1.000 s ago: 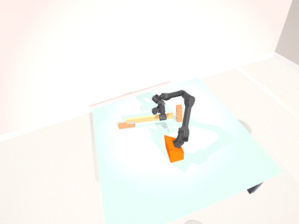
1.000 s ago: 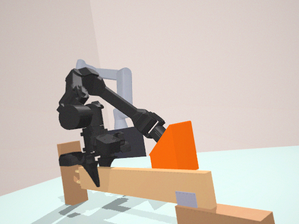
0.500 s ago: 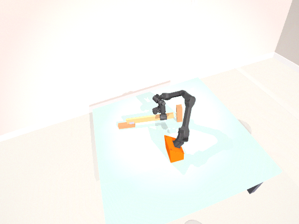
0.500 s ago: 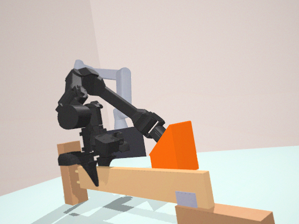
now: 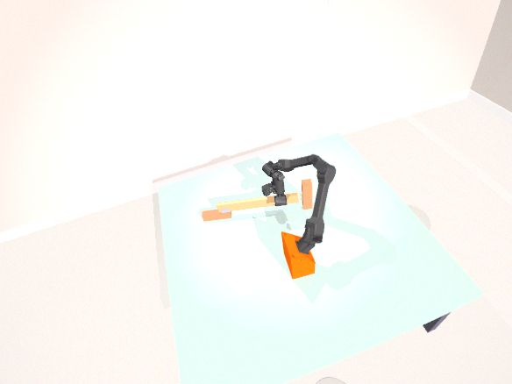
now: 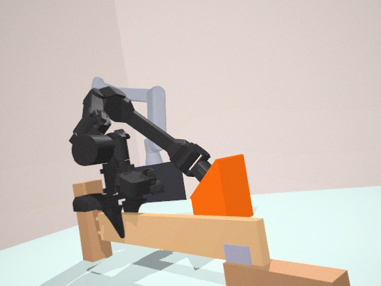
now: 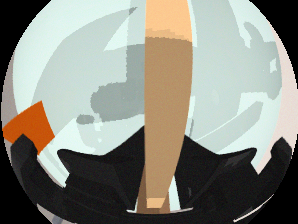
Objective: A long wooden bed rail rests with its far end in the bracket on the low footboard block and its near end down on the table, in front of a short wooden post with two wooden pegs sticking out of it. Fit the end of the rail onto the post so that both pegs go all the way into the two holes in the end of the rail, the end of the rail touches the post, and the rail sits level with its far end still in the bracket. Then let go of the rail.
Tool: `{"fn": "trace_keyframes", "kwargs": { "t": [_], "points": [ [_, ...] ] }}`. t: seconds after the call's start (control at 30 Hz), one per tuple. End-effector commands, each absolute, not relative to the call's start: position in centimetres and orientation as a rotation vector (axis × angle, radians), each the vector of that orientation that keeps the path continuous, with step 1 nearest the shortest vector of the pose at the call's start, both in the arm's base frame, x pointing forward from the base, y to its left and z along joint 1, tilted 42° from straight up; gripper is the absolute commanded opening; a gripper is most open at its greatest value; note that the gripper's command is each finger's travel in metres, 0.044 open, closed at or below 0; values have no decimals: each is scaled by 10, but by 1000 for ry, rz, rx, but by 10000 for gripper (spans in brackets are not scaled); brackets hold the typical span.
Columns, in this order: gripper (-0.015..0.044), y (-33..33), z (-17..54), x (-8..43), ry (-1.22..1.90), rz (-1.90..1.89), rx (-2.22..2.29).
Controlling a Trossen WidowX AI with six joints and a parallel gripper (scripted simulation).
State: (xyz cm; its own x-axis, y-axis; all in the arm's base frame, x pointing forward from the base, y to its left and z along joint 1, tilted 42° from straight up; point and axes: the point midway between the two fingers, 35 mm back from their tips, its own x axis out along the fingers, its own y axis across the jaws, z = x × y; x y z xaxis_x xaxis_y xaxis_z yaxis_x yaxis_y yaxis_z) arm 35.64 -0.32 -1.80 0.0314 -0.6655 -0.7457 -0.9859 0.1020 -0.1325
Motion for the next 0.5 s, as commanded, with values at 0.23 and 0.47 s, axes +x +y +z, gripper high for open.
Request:
{"fn": "trace_keyframes", "kwargs": {
  "t": [0.23,0.47],
  "points": [
    [0,-6,-16,356,1701,603,-1634],
    [0,-8,-15,355,1701,603,-1634]
  ]
}}
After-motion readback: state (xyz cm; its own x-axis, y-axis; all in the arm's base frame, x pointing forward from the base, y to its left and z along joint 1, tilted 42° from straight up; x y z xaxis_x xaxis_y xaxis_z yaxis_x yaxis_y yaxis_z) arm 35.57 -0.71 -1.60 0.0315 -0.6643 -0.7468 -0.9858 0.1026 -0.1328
